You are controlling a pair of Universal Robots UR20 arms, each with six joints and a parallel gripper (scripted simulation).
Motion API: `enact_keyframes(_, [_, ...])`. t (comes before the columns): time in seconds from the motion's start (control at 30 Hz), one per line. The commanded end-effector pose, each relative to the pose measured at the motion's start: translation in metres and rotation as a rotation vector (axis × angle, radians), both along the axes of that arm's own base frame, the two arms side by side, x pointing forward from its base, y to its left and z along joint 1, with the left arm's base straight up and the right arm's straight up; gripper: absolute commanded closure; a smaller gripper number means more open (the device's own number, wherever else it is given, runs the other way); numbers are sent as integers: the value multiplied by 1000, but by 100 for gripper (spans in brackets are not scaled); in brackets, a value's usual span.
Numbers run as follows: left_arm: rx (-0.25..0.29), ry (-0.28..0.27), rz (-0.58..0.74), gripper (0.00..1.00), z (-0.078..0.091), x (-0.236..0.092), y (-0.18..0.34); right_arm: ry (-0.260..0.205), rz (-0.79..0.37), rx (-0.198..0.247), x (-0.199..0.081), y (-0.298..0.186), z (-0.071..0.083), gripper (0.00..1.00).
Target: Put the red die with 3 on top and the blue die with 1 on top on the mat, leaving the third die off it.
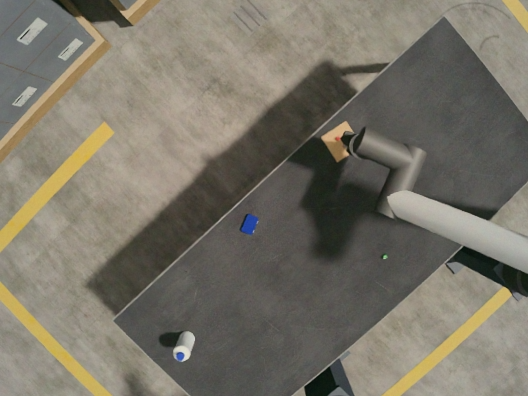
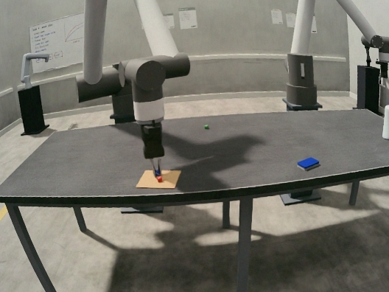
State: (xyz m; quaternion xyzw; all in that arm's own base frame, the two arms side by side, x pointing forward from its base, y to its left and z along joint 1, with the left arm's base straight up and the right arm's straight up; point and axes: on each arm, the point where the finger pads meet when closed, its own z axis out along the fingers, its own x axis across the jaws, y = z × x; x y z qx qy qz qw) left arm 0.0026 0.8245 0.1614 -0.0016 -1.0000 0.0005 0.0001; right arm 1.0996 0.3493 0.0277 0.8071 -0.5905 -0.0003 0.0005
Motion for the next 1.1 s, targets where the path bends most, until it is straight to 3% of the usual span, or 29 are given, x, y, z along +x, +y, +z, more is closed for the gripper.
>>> enact_keyframes(0.0, [1,0,0,0,1,0,0,-1,0,0,1,0,0,66])
enact_keyframes(1.07, [1,0,0,0,1,0,0,-1,0,0,1,0,-4,66])
